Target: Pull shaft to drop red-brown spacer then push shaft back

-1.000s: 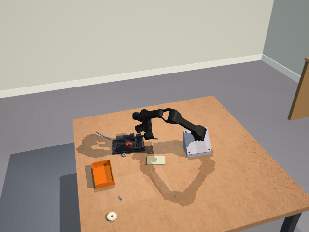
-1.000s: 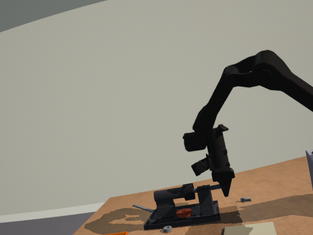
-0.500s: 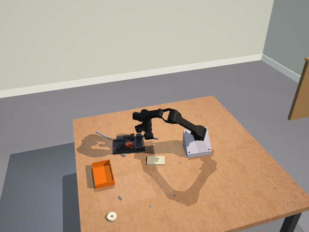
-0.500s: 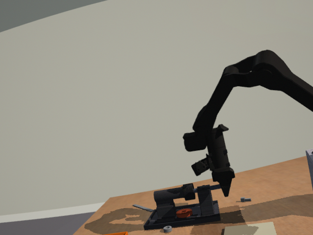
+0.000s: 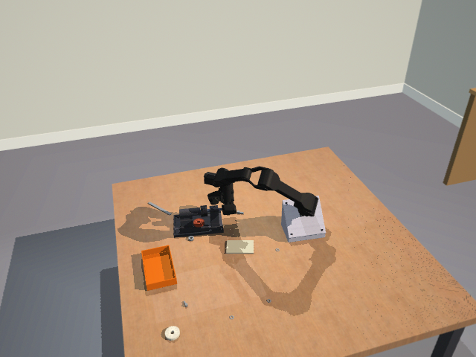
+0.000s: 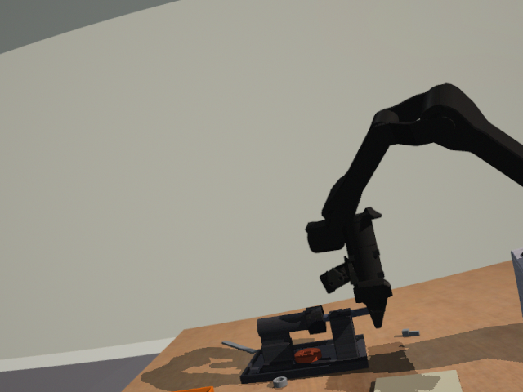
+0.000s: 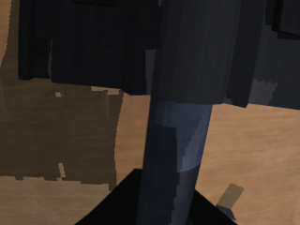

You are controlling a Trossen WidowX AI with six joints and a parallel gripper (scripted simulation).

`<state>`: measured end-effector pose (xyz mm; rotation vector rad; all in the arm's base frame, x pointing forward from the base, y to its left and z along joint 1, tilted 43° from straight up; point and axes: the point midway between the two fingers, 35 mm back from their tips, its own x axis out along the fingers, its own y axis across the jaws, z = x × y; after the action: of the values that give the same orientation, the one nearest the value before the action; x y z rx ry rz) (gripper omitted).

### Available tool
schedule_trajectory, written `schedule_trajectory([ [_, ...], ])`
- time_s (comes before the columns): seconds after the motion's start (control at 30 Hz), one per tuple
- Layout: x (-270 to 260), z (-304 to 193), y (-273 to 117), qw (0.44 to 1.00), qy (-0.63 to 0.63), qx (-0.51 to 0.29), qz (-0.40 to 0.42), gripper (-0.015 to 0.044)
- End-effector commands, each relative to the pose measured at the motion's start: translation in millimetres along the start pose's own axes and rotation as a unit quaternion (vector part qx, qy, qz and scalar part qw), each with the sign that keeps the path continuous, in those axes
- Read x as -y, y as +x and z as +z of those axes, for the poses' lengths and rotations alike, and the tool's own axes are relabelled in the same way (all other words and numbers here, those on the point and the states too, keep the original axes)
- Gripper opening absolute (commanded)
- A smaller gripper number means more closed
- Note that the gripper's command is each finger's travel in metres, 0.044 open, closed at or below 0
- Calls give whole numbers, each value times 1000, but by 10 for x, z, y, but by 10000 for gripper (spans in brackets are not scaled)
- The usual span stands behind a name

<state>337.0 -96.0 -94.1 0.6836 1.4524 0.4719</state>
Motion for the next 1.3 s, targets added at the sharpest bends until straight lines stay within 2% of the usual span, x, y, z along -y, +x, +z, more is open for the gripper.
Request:
schedule_trajectory([
  [0.0,5,25,-17,1000,-1,3,-1,0],
  [1.27,3,61,-18,1000,-1,3,-1,0],
])
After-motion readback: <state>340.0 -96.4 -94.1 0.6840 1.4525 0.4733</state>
